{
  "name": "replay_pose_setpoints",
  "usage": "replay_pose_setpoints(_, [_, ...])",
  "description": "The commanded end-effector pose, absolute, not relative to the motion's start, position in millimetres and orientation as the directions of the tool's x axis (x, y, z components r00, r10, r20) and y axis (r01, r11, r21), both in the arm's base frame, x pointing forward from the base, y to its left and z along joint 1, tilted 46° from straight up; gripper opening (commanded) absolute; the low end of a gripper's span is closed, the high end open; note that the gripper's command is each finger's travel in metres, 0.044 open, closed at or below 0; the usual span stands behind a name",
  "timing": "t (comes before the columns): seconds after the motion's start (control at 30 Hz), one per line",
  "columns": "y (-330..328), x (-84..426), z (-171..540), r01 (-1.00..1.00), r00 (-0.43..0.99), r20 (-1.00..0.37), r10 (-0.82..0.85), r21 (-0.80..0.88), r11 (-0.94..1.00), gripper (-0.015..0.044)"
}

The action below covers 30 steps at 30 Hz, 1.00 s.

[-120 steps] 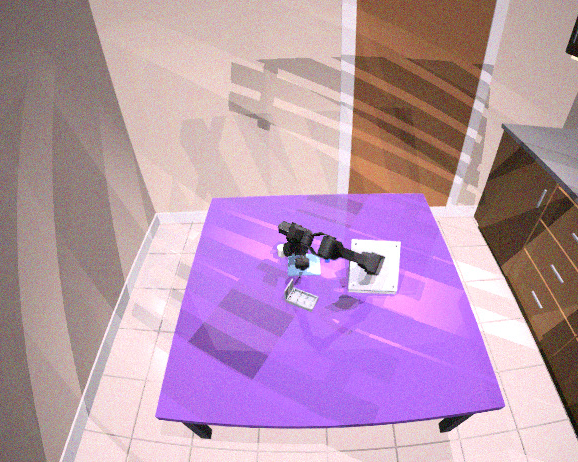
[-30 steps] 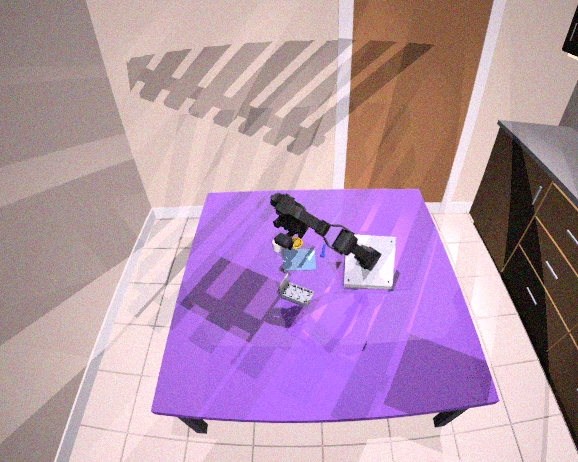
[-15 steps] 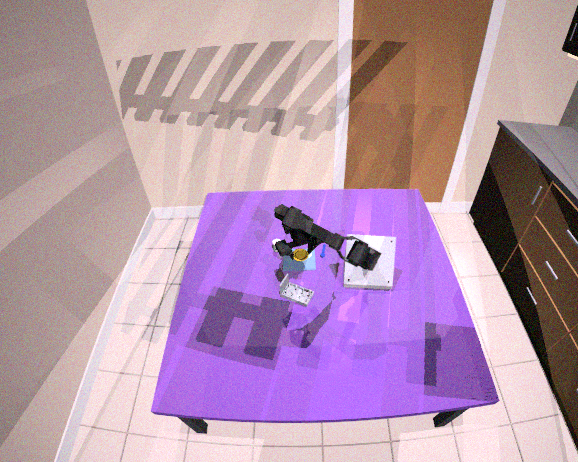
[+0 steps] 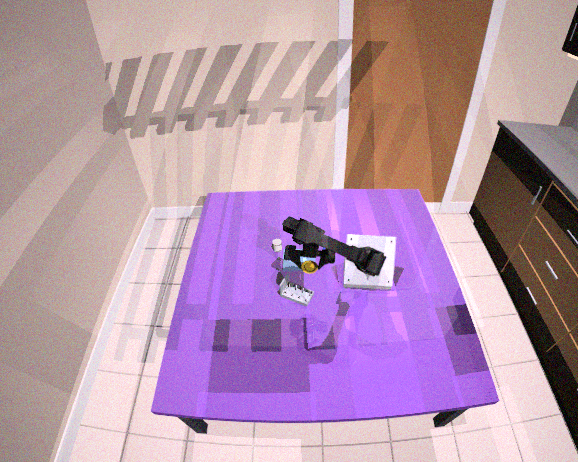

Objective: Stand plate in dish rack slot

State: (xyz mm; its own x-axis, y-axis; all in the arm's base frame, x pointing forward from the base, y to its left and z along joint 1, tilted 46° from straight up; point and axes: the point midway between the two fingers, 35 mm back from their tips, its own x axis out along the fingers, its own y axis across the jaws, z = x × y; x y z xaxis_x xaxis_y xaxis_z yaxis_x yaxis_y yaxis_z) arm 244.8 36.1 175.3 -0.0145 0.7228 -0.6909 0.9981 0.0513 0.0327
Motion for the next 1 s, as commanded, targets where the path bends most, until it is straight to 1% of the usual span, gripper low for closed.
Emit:
replay_pose_setpoints(0.0, [46, 232, 181, 0.997, -0.016, -0.683, 0.73, -0.064, -0.038, 0.0])
replay_pose_setpoints(0.2, [58, 214, 189, 0.964, -0.017, -0.678, 0.735, -0.205, -0.167, 0.0])
replay_pose_setpoints(0.3, [61, 209, 191, 0.951, -0.018, -0.677, 0.736, -0.238, -0.196, 0.0])
replay_pose_setpoints(0.53, [61, 209, 188, 0.954, -0.026, -0.687, 0.726, -0.235, -0.188, 0.0])
replay_pose_setpoints(0.77, [66, 202, 162, 0.974, -0.095, -0.787, 0.61, -0.199, -0.105, 0.0])
replay_pose_setpoints(0.97, [68, 198, 141, 0.986, -0.126, -0.861, 0.493, -0.164, -0.033, 0.0])
